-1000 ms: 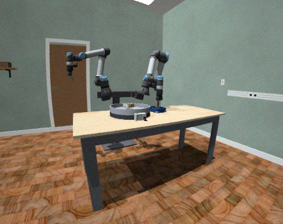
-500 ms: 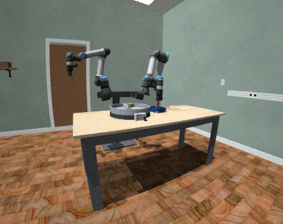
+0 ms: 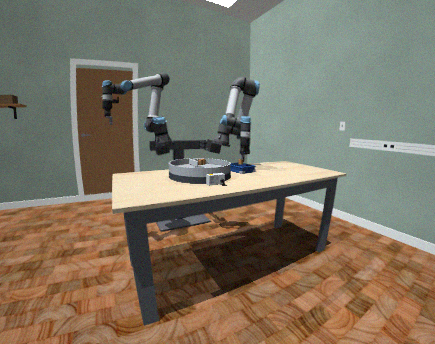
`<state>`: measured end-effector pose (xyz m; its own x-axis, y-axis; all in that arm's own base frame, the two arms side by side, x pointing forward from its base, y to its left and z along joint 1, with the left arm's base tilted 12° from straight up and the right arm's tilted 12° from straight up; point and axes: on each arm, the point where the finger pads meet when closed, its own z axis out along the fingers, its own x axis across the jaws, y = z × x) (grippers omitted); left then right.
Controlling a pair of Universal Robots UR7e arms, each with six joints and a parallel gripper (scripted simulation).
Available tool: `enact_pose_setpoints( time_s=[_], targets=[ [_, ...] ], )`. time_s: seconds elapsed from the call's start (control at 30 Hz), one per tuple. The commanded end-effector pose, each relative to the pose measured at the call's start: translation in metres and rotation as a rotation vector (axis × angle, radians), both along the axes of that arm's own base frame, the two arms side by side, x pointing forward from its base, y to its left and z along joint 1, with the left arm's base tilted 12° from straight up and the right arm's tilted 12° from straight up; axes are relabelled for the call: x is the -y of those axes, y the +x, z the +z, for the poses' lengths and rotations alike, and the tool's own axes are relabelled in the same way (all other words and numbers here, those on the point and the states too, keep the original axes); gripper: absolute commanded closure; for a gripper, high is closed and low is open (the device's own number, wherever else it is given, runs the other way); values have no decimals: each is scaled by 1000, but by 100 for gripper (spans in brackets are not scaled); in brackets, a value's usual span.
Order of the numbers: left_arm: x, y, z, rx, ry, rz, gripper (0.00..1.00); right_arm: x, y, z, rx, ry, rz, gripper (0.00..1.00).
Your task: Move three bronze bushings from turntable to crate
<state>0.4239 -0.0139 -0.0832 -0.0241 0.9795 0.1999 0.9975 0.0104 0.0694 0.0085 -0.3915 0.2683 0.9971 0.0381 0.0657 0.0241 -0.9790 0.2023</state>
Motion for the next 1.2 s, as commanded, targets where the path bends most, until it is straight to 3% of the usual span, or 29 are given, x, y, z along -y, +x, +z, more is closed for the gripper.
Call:
enact_pose_setpoints(
  time_s=[0.0, 0.67, 1.17],
  targets=[
    [-1, -1, -1, -1, 1, 1, 100, -1, -1, 0, 0, 0, -1, 0],
    [-3, -1, -6, -3, 2, 2, 100, -1, -1, 0, 0, 0, -1, 0],
    [-8, 1, -30, -2, 2, 2, 100, -1, -1, 0, 0, 0, -1, 0]
  ],
)
